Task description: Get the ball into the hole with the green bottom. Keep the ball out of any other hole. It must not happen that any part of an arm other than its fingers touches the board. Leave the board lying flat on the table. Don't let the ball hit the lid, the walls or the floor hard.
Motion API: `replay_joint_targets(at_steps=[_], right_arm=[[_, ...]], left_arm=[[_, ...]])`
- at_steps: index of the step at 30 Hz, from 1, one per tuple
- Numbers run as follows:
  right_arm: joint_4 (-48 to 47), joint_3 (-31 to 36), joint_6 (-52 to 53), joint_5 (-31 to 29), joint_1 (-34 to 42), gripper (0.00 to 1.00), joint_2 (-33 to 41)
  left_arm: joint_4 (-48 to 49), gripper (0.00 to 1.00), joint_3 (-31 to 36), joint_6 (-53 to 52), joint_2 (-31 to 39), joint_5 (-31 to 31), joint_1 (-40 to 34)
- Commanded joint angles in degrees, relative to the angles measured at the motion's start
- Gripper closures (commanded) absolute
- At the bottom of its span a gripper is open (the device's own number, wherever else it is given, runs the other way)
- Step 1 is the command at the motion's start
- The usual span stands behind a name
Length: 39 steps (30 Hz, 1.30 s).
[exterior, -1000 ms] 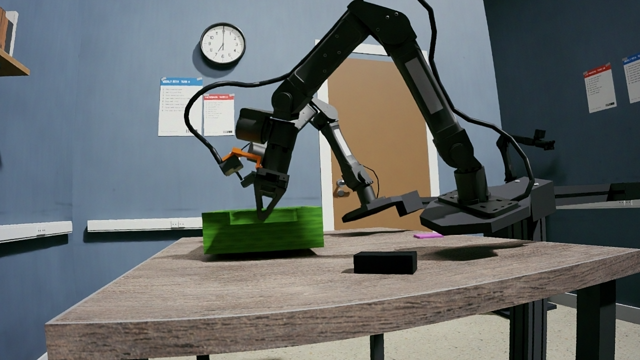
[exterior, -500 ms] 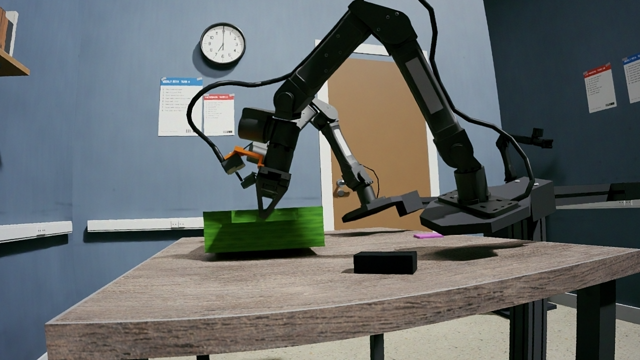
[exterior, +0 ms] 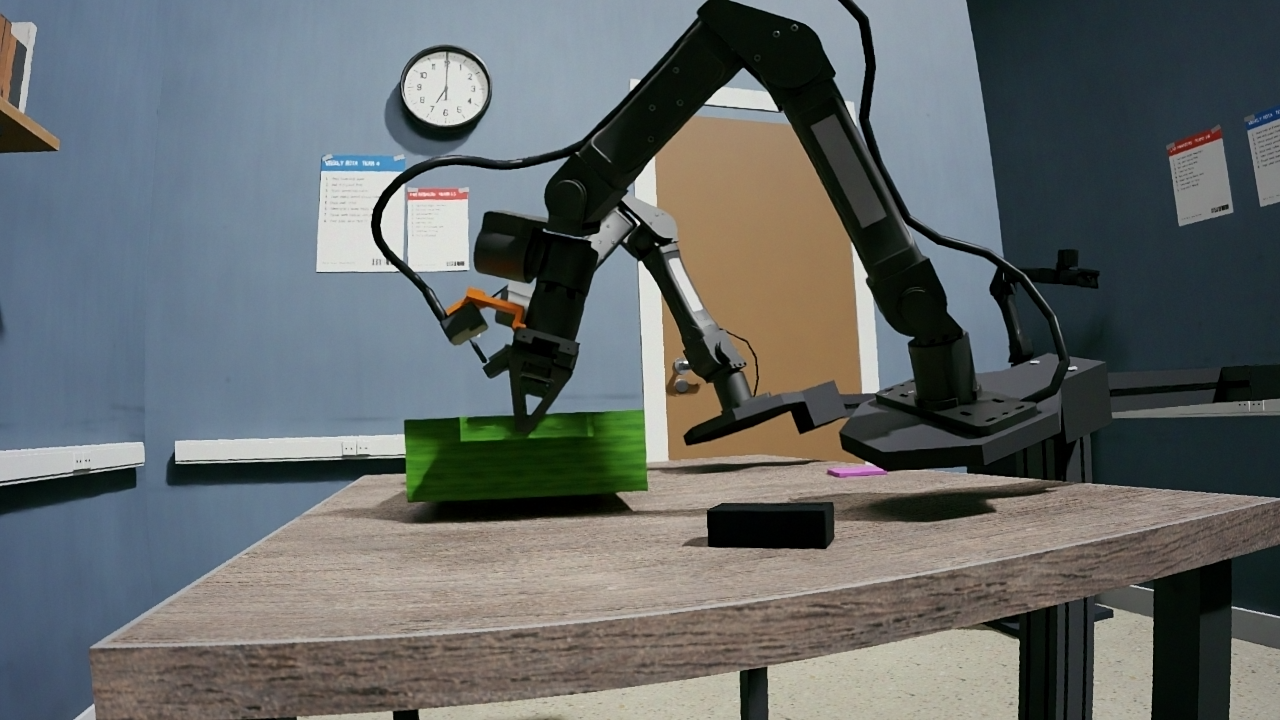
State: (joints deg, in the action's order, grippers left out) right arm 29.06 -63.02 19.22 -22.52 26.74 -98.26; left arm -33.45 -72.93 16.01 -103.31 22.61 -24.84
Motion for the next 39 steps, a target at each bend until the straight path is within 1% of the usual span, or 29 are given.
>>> replay_joint_targets(at_steps=[1, 2, 3, 5, 6, 7, 8, 9, 10, 11, 12, 13, 14, 15, 16, 17, 19, 22, 23, 24, 25, 27, 28, 29, 30, 31, 34, 36, 39], right_arm=[[4.26, -4.62, 1.09, -4.38, 2.31, 1.0, -0.28], [3.99, -4.99, 1.37, -5.14, 2.65, 1.0, 0.66], [2.12, -5.08, 0.83, -4.12, 2.69, 1.0, 1.39], [2.12, -5.08, 0.83, -4.12, 2.69, 1.0, 1.39], [5.69, -6.1, 2.02, -5.94, 3.25, 1.0, 0.9], [1.46, -5.14, 1.88, -6.49, 3.82, 1.0, 2.36], [-0.32, -4.49, 1.3, -6.09, 3.72, 1.0, 2.48], [-0.19, -4.73, 1.36, -6.17, 3.84, 1.0, 2.43], [1.71, -5.43, 1.95, -5.28, 3.72, 1.0, 2.03], [-2.05, -1.24, 0.29, -4.48, 3.55, 1.0, 2.61], [-4.05, -0.7, -0.35, -3.01, 3.64, 1.0, 2.99], [-4.28, -0.69, -0.63, -2.28, 3.34, 1.0, 2.96], [-5.03, -0.22, -1.04, -1.89, 0.84, 1.0, 3.04], [-6.58, 1.17, -1.17, -2.77, 1.84, 1.0, 3.55], [-7.72, 2.01, -1.43, -2.55, 1.78, 1.0, 3.77], [-6.88, 1.42, -1.48, -1.65, 1.34, 1.0, 3.79], [-5.53, -0.06, -1.06, -3.12, 2.34, 1.0, 3.99], [-5.84, -0.26, -1.13, -3.04, 1.26, 1.0, 4.24], [-5.98, -0.2, -2.18, 1.12, -0.44, 1.0, 3.52], [0.32, -2.27, -0.07, -3.05, 1.43, 1.0, 1.48], [1.68, -2.73, 0.47, -3.62, 2.07, 1.0, 0.59], [3.27, -4.34, 0.62, -3.07, 2.38, 1.0, 0.38], [5.09, -5.38, 1.2, -3.94, 2.68, 1.0, 0.05], [2.34, -5.39, 0.24, -2.41, 2.36, 1.0, 0.59], [0.71, -5.09, -0.1, -2.82, 2.44, 1.0, 1.73], [0.61, -4.95, -0.02, -3.62, 2.64, 1.0, 1.96], [0.6, -4.99, -0.04, -3.64, 2.49, 1.0, 2.14], [-0.72, -4.77, -0.23, -3.35, 2.5, 1.0, 2.19], [-0.06, -4.96, -0.14, -3.49, 2.5, 1.0, 2.12]], left_arm=[[4.34, 1.0, -2.16, -1.33, -0.56, -3.47, 0.85], [5.62, 1.0, 1.75, -1.45, 0.86, -3.77, 0.92], [4.92, 1.0, -0.04, -0.91, 1.63, -2.41, 0.4], [4.92, 1.0, -0.04, -0.91, 1.63, -2.41, 0.4], [6.44, 1.0, 0.82, -1.81, 1.51, -4.65, 1.51], [9.17, 1.0, 3.69, -2.04, 2.34, -3.7, 1.73], [9.51, 1.0, 3.79, -1.88, 2.59, -2.59, 0.22], [9.58, 1.0, 3.92, -1.94, 2.58, -3.11, 0.05], [7.08, 1.0, 1.96, -1.75, 2.62, -3.49, 0.12], [8.27, 1.0, 2.79, -1.43, 3.38, -0.61, -0.42], [8.3, 1.0, 4.61, -1.24, 3.57, 0.71, -0.84], [7.36, 1.0, 2.11, -0.43, 3.59, 1.2, -0.97], [6.84, 1.0, 1.42, 0.1, 3.85, 1.94, -1.34], [8.37, 1.0, 3.99, -0.39, 3.97, 2.24, -1.61], [8.65, 1.0, 4.95, -0.12, 4.17, 2.81, -1.93], [7.37, 1.0, 1.99, 0.23, 4.48, 2.64, -2.12], [7.22, 1.0, 1.08, -0.71, 4.58, 1.96, -2.15], [6.99, 1.0, 0.8, -0.62, 4.57, 2.17, -2.35], [1.15, 1.0, -0.47, 1.07, 3.62, 3.91, -2.82], [3.75, 1.0, -0.5, -0.48, 3.49, -0.72, -1.94], [3.85, 1.0, -0.94, -0.95, 0.72, -1.45, -1.64], [1.8, 1.0, -2.25, -0.77, 0.92, -1.56, 0.08], [2.03, 1.0, -2.59, -1.1, 0.98, -2.75, 0.37], [0.43, 1.0, -3.15, -0.5, 1.29, -0.51, -0.98], [2.21, 1.0, -2.86, -0.56, 2.17, -0.04, -1.14], [3.78, 1.0, -1.16, -0.41, 2.89, -0.28, -0.99], [3.78, 1.0, -1.8, -0.4, 2.85, -0.28, -1.06], [4.89, 1.0, -0.04, -0.67, 2.63, -0.27, -0.98], [4.44, 1.0, -0.13, -0.58, 2.76, -0.27, -0.97]])
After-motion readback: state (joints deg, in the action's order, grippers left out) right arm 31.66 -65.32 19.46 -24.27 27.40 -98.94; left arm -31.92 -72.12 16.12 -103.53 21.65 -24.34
